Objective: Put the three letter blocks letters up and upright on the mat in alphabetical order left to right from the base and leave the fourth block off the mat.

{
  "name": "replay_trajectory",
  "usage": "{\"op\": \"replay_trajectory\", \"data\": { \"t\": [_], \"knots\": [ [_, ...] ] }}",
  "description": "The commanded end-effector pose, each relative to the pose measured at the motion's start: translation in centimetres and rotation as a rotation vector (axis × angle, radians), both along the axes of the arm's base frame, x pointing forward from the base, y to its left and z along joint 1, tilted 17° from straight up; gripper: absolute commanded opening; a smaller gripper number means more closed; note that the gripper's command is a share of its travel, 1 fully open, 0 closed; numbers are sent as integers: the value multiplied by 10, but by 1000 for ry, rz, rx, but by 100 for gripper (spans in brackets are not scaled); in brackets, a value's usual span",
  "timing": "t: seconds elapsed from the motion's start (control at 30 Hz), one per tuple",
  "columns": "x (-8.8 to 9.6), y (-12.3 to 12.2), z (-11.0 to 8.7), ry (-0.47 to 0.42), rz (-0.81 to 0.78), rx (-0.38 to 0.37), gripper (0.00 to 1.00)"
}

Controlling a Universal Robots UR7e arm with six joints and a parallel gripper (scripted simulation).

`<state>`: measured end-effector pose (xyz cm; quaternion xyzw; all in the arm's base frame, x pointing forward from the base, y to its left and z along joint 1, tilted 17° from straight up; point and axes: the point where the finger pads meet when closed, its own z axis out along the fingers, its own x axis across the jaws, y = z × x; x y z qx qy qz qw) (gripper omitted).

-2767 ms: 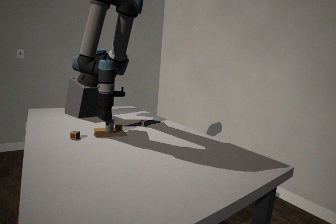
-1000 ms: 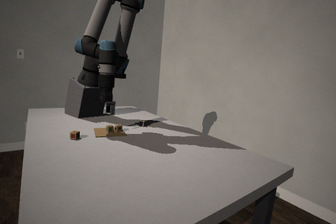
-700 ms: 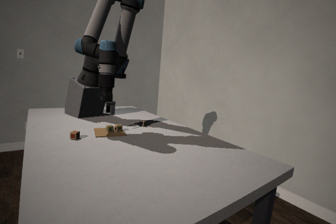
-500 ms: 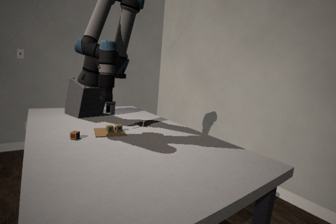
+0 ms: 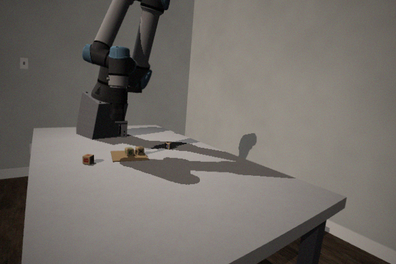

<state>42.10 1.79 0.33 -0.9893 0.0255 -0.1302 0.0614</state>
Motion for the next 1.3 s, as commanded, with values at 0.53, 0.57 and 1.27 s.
{"op": "replay_trajectory", "data": {
  "t": [0.53, 0.57, 1.27],
  "knots": [
    [35, -123, -8, 59, -514, 141, 100],
    [35, -126, -9, 60, -527, 145, 100],
    [35, -130, -9, 62, -544, 149, 100]
  ]
}}
